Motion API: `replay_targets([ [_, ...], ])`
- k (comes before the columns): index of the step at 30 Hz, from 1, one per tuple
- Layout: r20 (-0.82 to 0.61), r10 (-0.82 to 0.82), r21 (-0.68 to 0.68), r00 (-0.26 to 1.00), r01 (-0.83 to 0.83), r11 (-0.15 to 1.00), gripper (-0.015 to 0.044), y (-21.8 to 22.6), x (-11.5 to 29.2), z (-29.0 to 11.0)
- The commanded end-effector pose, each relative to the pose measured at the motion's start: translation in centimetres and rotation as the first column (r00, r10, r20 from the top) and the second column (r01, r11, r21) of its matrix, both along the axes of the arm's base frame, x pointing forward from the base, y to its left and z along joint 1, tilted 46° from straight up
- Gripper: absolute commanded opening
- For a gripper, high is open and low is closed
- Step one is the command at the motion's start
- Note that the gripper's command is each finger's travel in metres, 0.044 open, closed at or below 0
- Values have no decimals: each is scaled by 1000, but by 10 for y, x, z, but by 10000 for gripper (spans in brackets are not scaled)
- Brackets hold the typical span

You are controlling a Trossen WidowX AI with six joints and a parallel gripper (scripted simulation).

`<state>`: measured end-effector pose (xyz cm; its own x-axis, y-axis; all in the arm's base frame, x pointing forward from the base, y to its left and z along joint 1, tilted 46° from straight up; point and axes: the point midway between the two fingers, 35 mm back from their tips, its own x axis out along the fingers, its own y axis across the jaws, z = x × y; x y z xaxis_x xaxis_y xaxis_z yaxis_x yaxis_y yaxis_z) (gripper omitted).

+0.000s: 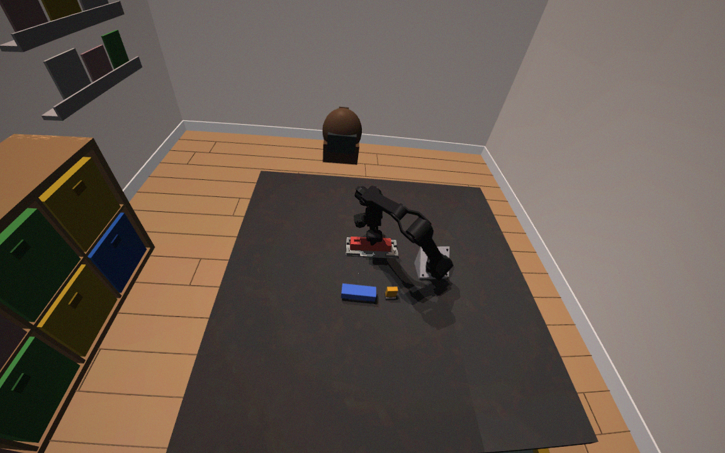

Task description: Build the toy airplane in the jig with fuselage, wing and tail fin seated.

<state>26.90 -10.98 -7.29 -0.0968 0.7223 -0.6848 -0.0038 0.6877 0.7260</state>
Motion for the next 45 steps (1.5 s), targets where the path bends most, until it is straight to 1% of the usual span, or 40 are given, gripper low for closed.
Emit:
replay_targets([
  [1,27,-14,-24,1000,15,1000,440,-43,5,40],
  [3,27,-15,-23,1000,15,1000,440,-50,4,48],
  [5,27,-15,-23,1000,15,1000,440,-51,6,46],
  [8,21,-21,-24,1000,22,999,440,-51,6,46],
  [11,-25,-67,-30,997,66,997,440,-51,7,45],
  [14,-24,-67,-30,997,66,997,440,-50,8,46],
  [16,-19,-65,-32,998,64,997,440,-44,12,53],
  [22,0,-57,-40,998,57,998,440,-10,32,91],
  [24,-1,-60,-44,998,60,997,440,8,41,109],
  [28,-9,-68,-46,998,68,997,440,64,59,157],
  [33,-23,-68,-22,997,68,997,440,134,59,214],
  [35,-26,-67,-17,997,66,998,440,144,57,223],
  [41,-27,-67,-16,997,66,998,440,146,56,224],
  [43,-26,-67,-16,997,66,998,440,151,56,219],
  [45,-26,-67,-16,997,66,998,440,165,55,205],
])
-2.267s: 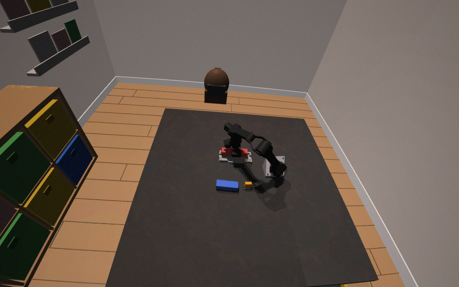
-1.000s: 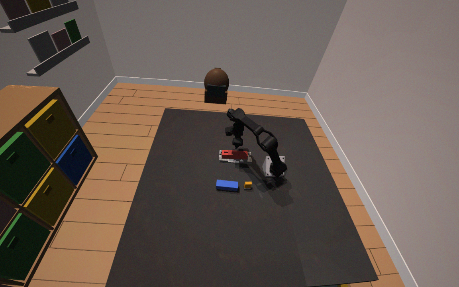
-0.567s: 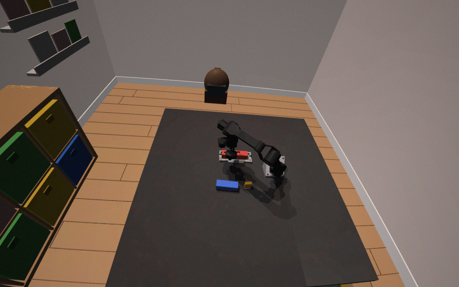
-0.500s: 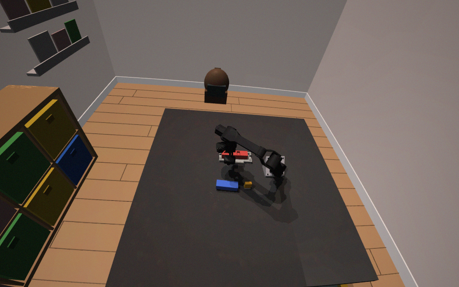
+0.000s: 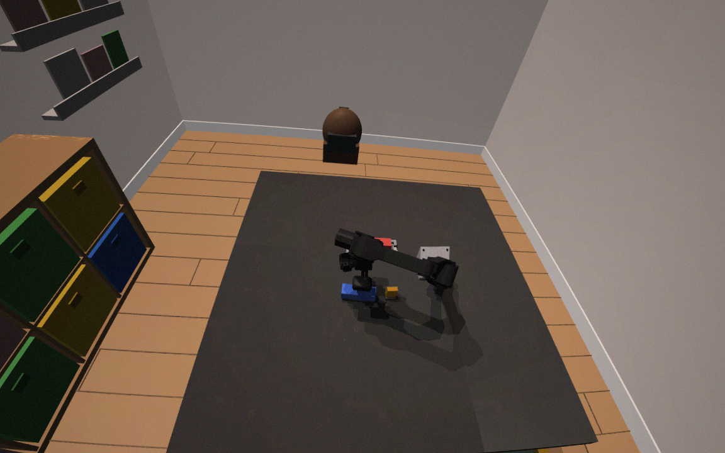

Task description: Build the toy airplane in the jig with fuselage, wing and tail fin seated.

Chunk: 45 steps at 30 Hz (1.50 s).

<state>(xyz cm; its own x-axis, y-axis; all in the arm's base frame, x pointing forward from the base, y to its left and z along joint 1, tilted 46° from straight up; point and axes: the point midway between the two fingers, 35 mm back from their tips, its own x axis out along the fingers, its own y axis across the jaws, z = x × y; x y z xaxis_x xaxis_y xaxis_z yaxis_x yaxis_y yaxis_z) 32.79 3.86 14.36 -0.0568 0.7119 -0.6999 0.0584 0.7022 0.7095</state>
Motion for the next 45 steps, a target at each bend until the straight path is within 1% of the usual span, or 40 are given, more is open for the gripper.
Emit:
replay_targets([
  [1,-9,5,9,1000,-5,1000,440,23,-5,-18],
  [9,-9,6,11,1000,-5,1000,440,38,-6,-32],
  [40,-8,6,13,1000,-5,1000,440,70,-9,-62],
  [45,-8,6,13,1000,-5,1000,309,70,-9,-62],
])
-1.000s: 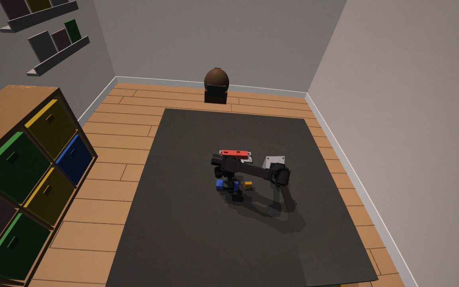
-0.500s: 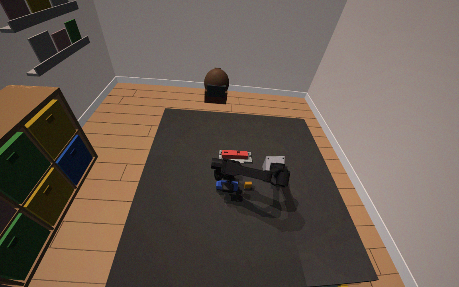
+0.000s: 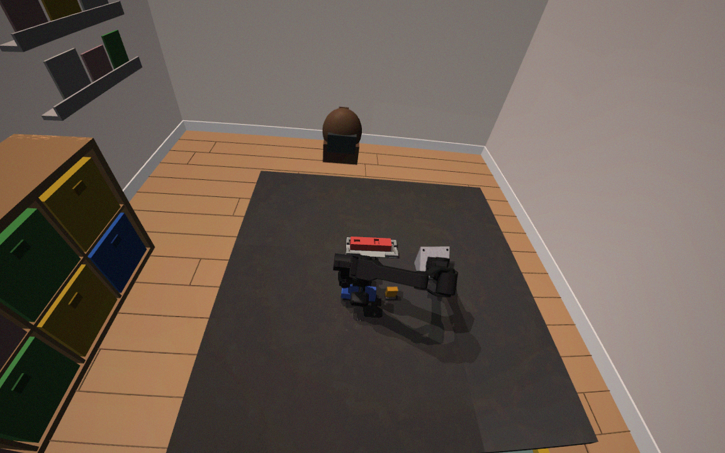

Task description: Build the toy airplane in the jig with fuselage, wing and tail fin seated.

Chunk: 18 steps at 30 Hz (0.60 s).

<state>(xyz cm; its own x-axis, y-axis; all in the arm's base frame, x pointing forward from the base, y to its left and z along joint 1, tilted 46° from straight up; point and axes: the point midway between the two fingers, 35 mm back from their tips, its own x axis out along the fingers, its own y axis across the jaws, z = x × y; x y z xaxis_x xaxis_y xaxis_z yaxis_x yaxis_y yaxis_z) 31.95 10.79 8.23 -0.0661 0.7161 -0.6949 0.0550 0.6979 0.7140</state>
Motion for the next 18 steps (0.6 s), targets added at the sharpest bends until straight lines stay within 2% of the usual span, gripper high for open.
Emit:
replay_targets([
  [1,-4,-4,6,1000,4,1000,282,1,-1,-1],
  [4,-4,-4,6,1000,4,1000,204,1,-1,-1],
  [11,-4,-4,6,1000,4,1000,157,1,-1,-1],
  [17,-6,0,1,1000,0,1000,0,-2,0,2],
  [18,-7,1,0,1000,-1,1000,0,-3,0,3],
])
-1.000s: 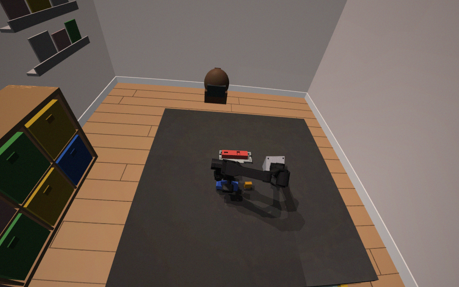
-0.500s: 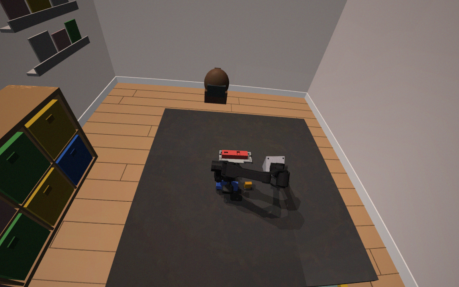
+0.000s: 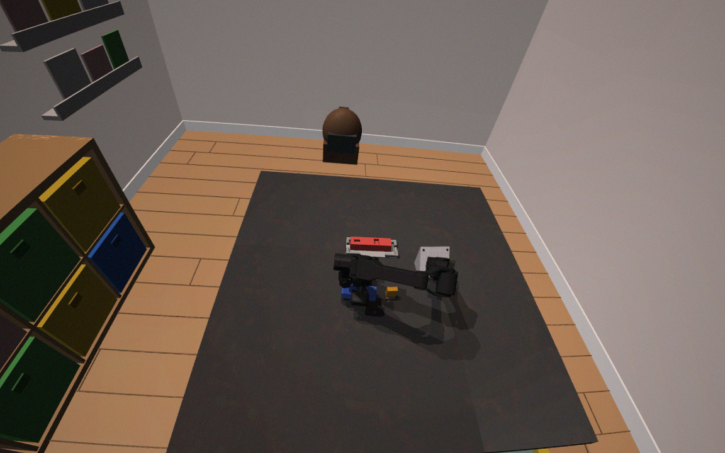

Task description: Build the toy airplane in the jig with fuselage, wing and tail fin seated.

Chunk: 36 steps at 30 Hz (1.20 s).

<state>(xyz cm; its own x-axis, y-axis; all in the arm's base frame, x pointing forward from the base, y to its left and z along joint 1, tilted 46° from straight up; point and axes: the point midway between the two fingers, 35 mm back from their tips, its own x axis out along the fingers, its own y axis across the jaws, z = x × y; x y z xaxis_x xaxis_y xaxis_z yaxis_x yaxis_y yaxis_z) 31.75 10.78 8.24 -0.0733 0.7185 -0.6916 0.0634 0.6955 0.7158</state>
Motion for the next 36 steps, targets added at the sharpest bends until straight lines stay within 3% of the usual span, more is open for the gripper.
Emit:
replay_targets([
  [1,4,2,-5,1000,-2,1000,0,-4,3,4],
  [36,-36,-101,-8,994,101,995,0,-83,10,78],
])
